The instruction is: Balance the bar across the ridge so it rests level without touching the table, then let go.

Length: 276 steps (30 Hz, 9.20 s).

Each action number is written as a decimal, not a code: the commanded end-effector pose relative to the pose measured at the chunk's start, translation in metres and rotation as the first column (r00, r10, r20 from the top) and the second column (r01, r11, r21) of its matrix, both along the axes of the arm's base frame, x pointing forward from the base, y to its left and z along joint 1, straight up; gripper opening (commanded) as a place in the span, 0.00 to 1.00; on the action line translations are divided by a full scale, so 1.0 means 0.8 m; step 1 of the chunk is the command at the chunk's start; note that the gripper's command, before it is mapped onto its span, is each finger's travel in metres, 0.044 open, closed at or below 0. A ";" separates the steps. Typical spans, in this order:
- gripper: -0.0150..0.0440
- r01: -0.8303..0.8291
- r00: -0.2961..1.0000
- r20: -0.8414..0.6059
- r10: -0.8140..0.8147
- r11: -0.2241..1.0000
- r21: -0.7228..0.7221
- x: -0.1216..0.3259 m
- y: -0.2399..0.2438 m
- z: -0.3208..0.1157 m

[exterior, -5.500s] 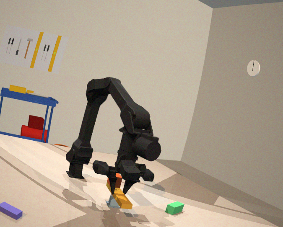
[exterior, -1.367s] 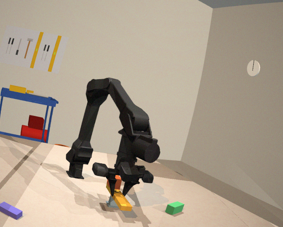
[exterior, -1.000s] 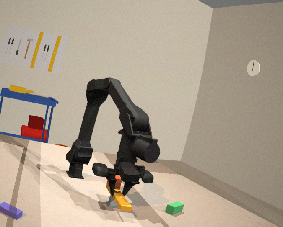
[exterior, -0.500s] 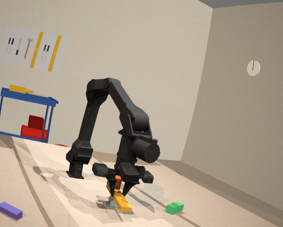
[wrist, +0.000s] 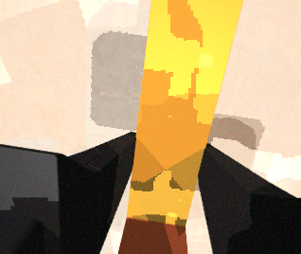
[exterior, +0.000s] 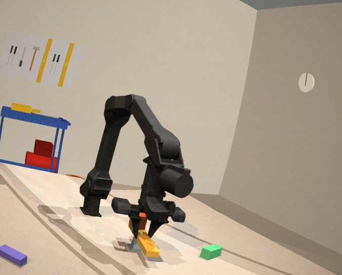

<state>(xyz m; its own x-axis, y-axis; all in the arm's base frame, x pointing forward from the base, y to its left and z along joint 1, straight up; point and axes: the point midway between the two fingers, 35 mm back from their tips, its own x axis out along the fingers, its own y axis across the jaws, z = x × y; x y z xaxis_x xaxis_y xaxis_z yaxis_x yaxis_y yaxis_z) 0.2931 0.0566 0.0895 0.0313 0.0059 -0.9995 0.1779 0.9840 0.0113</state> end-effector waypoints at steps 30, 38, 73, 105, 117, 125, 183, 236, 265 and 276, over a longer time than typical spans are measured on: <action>0.25 0.000 1.000 0.001 0.000 1.000 0.000 0.001 0.000 0.001; 0.25 0.000 1.000 0.001 0.000 1.000 0.000 0.001 0.000 0.002; 0.25 0.000 1.000 0.001 0.000 1.000 0.000 0.002 0.000 0.003; 0.25 0.000 1.000 0.001 0.000 1.000 0.000 0.001 0.000 0.003; 0.25 0.000 1.000 0.001 0.000 1.000 0.000 0.001 0.000 0.003; 0.25 0.000 1.000 0.001 0.000 1.000 0.000 0.001 0.000 0.003; 0.54 0.000 1.000 0.002 0.000 1.000 0.001 0.002 0.000 0.002; 0.92 0.000 1.000 0.002 0.000 1.000 0.001 0.002 0.000 0.002; 1.00 0.000 1.000 0.001 0.000 1.000 0.001 -0.002 0.000 0.127; 1.00 0.000 1.000 0.001 0.000 1.000 0.001 -0.002 0.000 0.127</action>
